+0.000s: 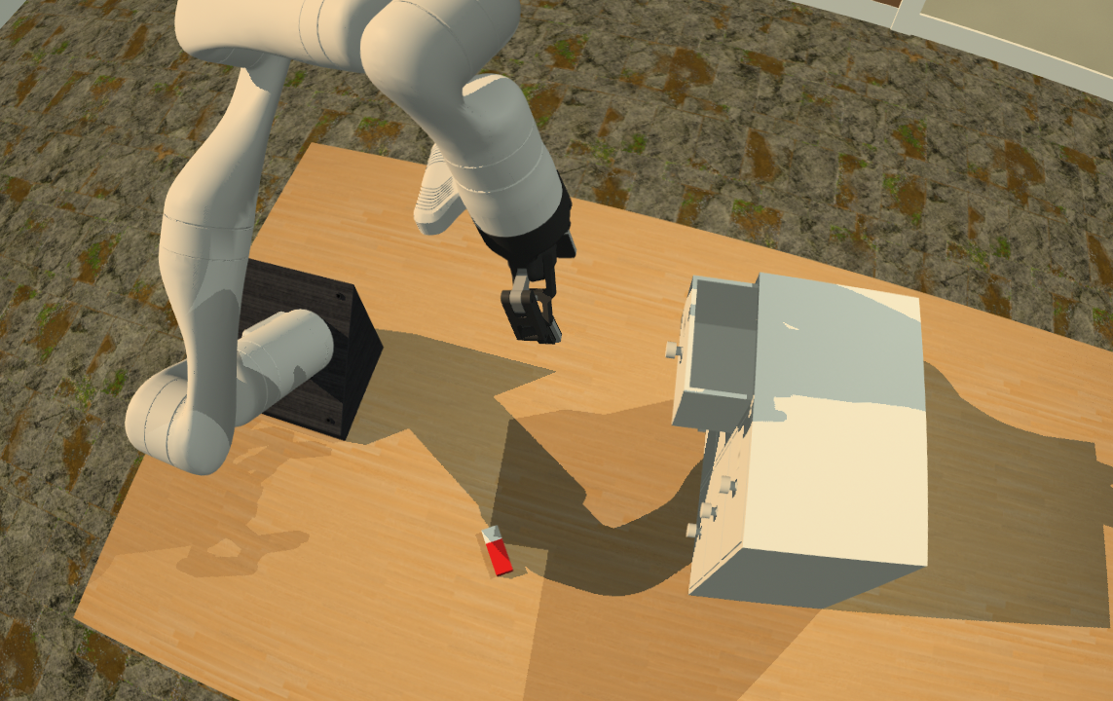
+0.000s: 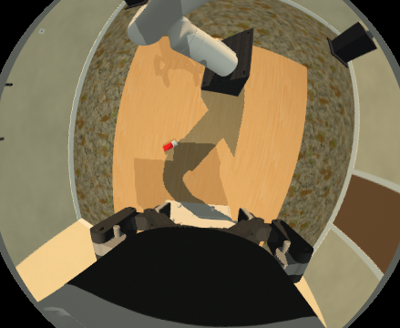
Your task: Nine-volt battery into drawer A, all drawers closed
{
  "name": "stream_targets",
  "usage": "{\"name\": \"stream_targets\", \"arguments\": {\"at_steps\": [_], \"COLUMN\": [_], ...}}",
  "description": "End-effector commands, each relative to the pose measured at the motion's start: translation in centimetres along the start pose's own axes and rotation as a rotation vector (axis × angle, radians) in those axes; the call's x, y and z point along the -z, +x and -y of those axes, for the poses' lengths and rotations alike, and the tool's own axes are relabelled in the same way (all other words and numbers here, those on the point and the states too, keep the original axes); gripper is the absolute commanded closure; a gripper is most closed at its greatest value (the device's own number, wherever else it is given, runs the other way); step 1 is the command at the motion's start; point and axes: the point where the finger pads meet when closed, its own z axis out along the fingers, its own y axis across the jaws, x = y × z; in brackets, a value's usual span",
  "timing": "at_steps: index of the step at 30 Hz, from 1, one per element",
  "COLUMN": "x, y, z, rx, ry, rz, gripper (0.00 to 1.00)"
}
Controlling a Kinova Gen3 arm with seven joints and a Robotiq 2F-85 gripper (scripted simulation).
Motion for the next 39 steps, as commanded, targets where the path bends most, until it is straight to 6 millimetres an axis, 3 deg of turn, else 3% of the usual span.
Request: {"name": "stream_targets", "arguments": {"at_steps": [1,18,39], "x": [0.05,0.57,0.64], "y": [-0.85,-0.96,-0.97], "z": [0.58,0.60,0.62], "rx": [-0.005,-0.004,-0.004], "ry": [-0.007,-0.008,-0.008], "rz": [-0.051,-0.210,-0.227], "gripper": [0.00,0.00,0.00]}}
